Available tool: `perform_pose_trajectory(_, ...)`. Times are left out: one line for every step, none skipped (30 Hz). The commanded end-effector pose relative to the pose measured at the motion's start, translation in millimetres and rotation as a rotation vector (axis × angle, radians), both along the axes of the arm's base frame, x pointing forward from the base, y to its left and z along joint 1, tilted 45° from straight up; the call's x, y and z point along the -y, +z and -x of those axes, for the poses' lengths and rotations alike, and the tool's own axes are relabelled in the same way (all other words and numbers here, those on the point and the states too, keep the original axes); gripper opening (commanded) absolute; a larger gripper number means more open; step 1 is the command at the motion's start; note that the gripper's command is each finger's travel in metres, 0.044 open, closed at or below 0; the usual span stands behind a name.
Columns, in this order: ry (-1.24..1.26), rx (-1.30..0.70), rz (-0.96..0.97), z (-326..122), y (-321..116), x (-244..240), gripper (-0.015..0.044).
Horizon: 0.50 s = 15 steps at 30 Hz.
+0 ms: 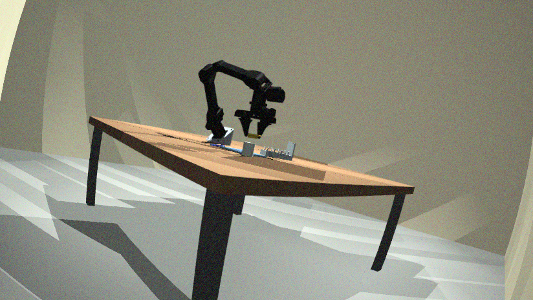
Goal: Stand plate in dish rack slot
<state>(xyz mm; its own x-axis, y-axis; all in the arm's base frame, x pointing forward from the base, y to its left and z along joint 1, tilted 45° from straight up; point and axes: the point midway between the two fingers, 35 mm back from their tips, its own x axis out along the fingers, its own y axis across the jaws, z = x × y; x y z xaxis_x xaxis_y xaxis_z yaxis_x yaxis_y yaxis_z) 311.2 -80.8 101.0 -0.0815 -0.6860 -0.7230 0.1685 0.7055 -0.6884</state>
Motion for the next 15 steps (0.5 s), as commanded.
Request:
perform_pose_trajectory(0.016,0.03,-0.009,-5,19,-18,0.0)
perform_pose_trajectory(0.02,0.034,-0.011,-6,23,-21,0.0)
perform_pose_trajectory(0.024,0.038,-0.012,-7,27,-25,0.0)
perform_pose_trajectory(0.028,0.041,-0.013,-7,31,-29,0.0)
perform_pose_trajectory(0.03,0.044,-0.015,-8,34,-32,0.0)
perform_pose_trajectory(0.032,0.046,-0.016,-9,37,-35,0.0)
perform_pose_trajectory(0.034,0.049,-0.017,-10,40,-38,0.0)
perform_pose_trajectory(0.037,0.051,-0.018,-11,43,-41,0.0)
perform_pose_trajectory(0.039,0.053,-0.02,-11,46,-44,0.0)
perform_pose_trajectory(0.041,0.055,-0.021,-12,49,-47,0.0)
perform_pose_trajectory(0.043,0.058,-0.022,-12,52,-50,0.0)
perform_pose_trajectory(0.045,0.06,-0.023,-13,55,-52,0.0)
perform_pose_trajectory(0.048,0.062,-0.024,-13,57,-55,0.0)
perform_pose_trajectory(0.05,0.064,-0.026,-14,60,-58,0.0)
perform_pose_trajectory(0.052,0.066,-0.027,-14,63,-61,0.0)
